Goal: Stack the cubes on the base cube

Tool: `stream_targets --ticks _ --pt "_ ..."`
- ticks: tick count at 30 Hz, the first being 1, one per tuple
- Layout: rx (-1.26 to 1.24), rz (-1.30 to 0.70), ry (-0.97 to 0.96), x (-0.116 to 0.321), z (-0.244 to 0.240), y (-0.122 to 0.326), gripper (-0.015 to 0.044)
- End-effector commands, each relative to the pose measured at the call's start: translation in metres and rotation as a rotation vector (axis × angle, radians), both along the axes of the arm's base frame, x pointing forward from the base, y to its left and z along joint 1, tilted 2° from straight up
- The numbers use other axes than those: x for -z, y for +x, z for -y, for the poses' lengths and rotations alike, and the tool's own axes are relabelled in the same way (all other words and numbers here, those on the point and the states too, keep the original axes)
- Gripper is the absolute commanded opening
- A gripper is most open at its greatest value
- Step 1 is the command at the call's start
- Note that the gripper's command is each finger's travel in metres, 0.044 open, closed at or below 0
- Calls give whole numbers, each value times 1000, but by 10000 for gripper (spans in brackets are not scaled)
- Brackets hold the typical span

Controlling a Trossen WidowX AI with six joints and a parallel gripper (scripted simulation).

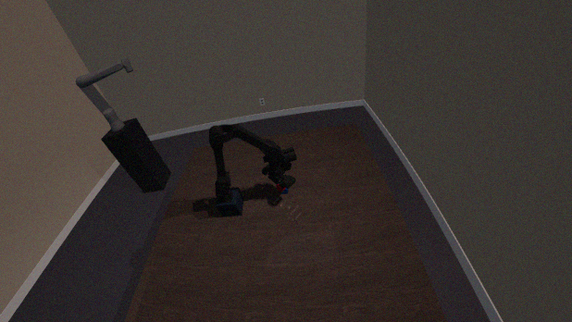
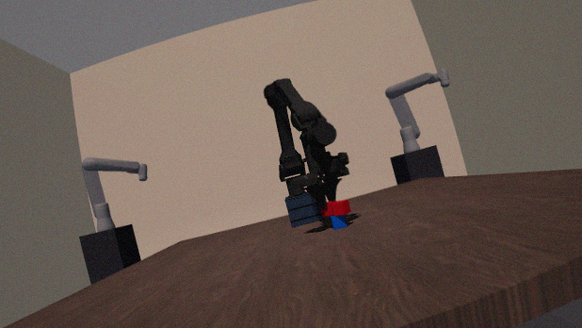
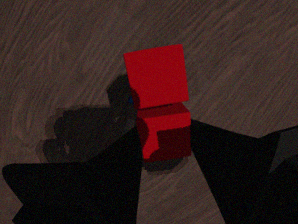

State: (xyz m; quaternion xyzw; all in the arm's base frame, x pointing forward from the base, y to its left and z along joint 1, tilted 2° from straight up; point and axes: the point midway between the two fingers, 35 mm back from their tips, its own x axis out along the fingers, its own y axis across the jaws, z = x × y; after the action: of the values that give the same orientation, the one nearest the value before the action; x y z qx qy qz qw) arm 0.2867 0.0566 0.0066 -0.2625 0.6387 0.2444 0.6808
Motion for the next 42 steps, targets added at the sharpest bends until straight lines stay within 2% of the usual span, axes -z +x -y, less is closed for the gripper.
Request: stream_targets --ticks 1,12,16,42 --pt "7 -1 6 1 -1 0 105" --pt "7 -1 6 1 -1 0 105" --pt "7 -1 6 1 -1 0 205" --pt "2 -1 0 -22 0 -1 205"
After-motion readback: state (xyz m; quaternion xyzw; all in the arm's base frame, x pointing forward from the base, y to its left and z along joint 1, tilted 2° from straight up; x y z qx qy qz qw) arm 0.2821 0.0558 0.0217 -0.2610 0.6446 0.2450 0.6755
